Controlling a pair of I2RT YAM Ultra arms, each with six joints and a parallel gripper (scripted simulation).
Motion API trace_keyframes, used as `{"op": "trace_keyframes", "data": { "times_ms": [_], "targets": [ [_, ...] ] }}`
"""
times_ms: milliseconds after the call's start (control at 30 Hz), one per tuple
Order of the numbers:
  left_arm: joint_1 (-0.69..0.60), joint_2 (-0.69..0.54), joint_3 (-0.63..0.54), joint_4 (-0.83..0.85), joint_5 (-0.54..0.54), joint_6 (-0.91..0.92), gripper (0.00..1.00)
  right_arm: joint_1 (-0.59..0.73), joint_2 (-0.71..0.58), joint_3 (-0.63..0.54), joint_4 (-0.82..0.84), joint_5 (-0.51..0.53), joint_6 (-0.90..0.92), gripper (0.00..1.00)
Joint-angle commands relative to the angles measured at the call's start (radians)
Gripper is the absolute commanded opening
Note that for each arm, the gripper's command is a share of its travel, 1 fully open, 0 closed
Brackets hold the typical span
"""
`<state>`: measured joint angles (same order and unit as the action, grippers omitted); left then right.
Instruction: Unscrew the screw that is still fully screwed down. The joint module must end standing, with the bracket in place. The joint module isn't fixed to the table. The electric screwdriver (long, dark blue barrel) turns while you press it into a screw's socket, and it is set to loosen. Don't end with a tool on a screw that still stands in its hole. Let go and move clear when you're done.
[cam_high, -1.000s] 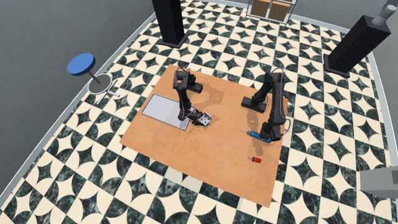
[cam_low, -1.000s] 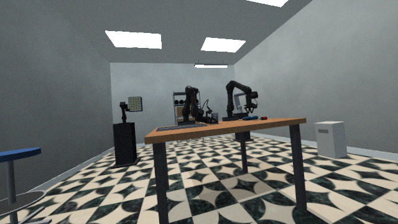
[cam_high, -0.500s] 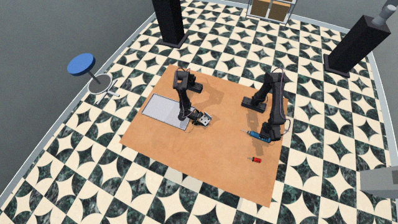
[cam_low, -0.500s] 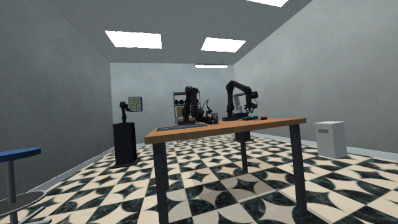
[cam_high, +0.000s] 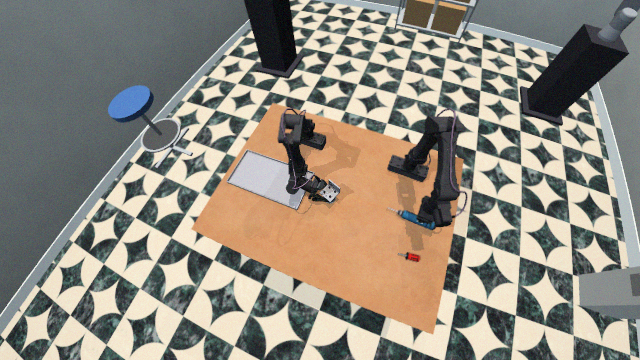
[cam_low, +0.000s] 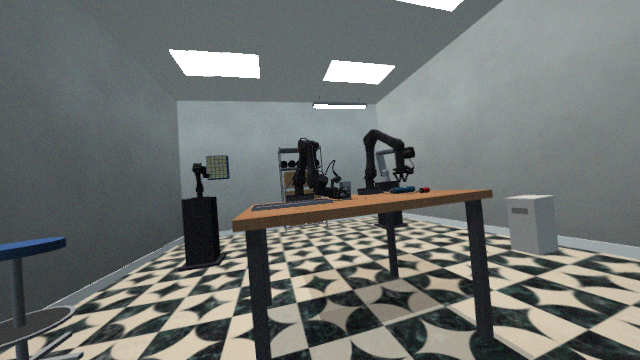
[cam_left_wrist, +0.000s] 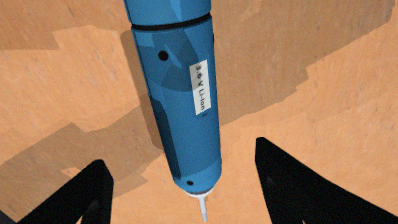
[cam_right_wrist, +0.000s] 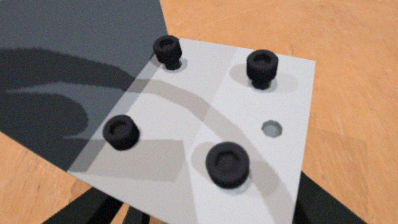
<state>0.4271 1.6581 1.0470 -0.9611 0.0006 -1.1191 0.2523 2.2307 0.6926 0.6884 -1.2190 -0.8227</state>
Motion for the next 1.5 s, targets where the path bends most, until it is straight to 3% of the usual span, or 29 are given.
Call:
{"op": "trace_keyframes", "data": {
  "times_ms": [0,833,900,1467],
  "targets": [
    [-0.014,-0.029,0.030,0.009,-0.015,0.009,0.65,0.001,-0.010,0.009,-0.002,-0.007,0.001,0.59],
    [-0.014,-0.029,0.030,0.009,-0.015,0.009,0.65,0.001,-0.010,0.009,-0.002,-0.007,0.001,0.59],
    [-0.013,0.004,-0.020,0.027,-0.015,0.010,0.65,0.001,-0.010,0.009,-0.002,-0.007,0.001,0.59],
    [-0.013,0.045,-0.070,0.109,-0.015,0.010,0.65,0.001,-0.010,0.009,-0.002,-0.007,0.001,0.59]
  ]
}}
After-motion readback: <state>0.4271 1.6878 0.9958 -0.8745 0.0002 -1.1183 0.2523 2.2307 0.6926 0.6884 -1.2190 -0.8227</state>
